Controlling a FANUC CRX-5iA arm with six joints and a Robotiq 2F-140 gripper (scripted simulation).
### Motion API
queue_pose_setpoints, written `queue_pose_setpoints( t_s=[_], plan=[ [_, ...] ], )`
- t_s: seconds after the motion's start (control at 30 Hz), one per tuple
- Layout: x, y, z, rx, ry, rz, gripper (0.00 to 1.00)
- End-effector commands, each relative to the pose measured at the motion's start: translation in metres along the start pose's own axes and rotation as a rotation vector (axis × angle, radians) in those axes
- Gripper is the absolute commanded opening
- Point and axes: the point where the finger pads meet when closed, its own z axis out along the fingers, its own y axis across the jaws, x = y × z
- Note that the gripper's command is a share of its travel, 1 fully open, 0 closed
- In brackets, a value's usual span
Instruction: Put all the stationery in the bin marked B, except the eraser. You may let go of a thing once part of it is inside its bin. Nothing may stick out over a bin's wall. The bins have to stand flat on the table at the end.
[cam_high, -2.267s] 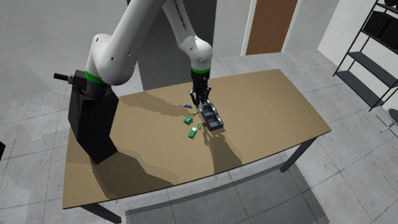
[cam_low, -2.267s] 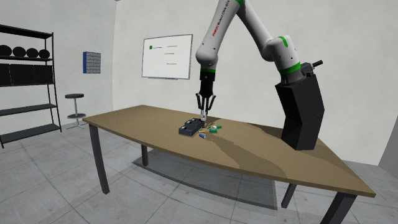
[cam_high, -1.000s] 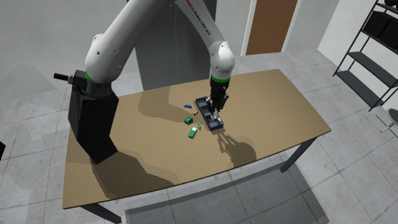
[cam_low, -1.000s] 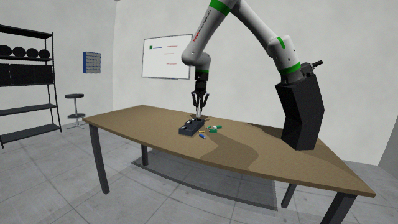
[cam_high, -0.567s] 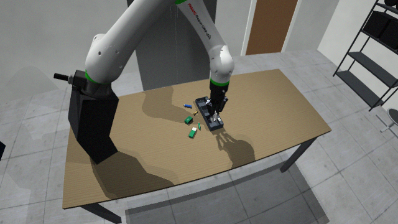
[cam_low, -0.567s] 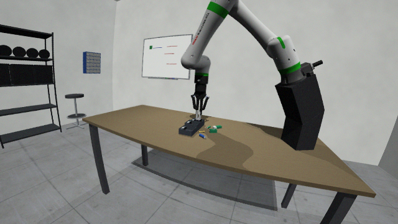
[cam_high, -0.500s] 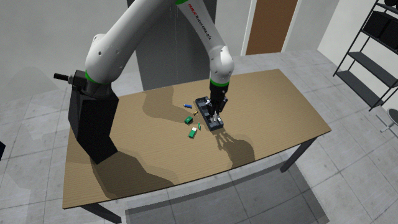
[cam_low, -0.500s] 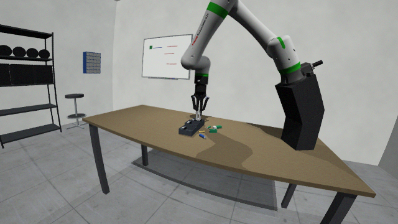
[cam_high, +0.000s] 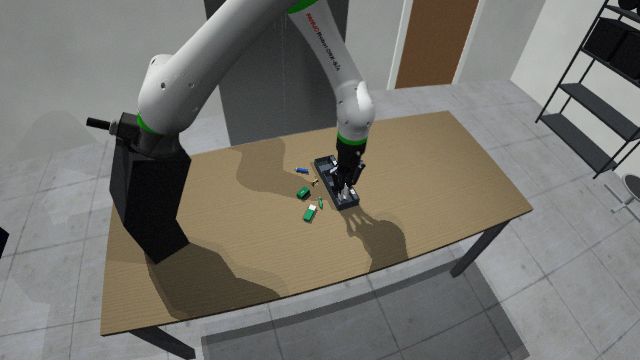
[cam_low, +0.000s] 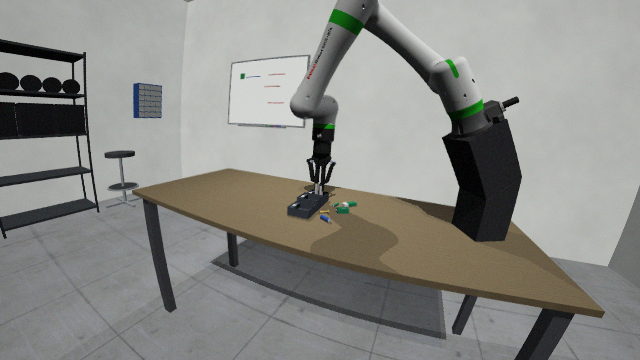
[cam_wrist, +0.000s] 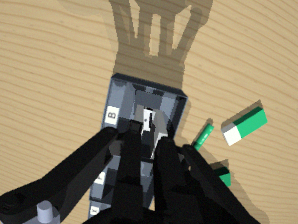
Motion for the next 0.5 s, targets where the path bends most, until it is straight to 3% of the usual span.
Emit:
queue_pose_setpoints(
  t_s=[0.0, 0.23, 0.27, 0.47],
  plan=[
    [-0.0001, 0.0000, 0.0007, 0.000, 0.000, 0.000, 0.06],
    [-0.0006, 0.0004, 0.0007, 0.000, 0.000, 0.000, 0.06],
    [-0.0006, 0.0004, 0.0007, 0.000, 0.000, 0.000, 0.18],
    [-0.0006, 0.0004, 0.0007, 0.000, 0.000, 0.000, 0.18]
  ],
)
